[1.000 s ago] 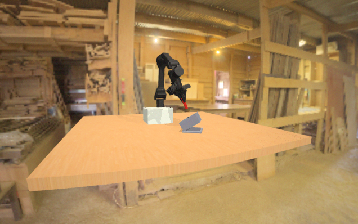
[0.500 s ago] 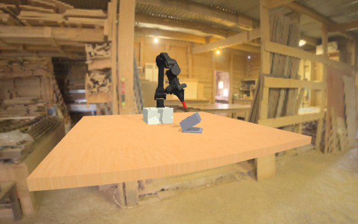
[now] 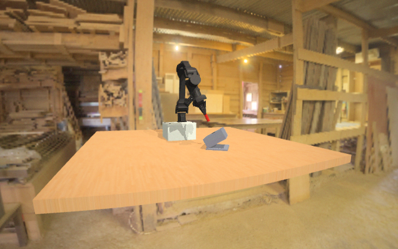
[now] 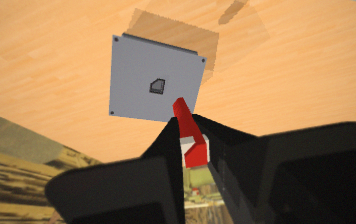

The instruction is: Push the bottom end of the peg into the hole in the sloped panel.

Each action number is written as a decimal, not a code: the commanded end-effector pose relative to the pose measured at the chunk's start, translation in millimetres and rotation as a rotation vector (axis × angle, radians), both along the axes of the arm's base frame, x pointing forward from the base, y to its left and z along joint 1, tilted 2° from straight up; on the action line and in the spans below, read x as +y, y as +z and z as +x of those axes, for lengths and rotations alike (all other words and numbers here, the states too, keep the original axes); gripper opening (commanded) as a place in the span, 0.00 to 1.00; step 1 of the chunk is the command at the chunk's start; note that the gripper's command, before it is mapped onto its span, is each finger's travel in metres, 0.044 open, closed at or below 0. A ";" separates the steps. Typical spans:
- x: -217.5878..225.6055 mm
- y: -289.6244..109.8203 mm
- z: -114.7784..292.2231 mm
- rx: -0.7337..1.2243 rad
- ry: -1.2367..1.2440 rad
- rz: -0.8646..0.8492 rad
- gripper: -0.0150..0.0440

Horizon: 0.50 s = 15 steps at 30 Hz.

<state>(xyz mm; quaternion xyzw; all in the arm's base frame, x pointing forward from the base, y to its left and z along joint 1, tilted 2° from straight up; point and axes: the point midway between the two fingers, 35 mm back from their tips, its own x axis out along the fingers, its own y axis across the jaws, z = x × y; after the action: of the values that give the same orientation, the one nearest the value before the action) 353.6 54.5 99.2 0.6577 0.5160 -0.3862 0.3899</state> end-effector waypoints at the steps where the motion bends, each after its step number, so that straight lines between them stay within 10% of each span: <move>1: -2.5 2.8 1.4 0.006 -0.044 0.019 0.25; 15: -5.8 -3.5 7.7 0.032 -0.157 0.057 0.25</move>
<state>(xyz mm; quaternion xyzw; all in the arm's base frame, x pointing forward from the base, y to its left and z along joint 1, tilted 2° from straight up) 360.9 47.1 102.4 0.6972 0.4810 -0.4053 0.3439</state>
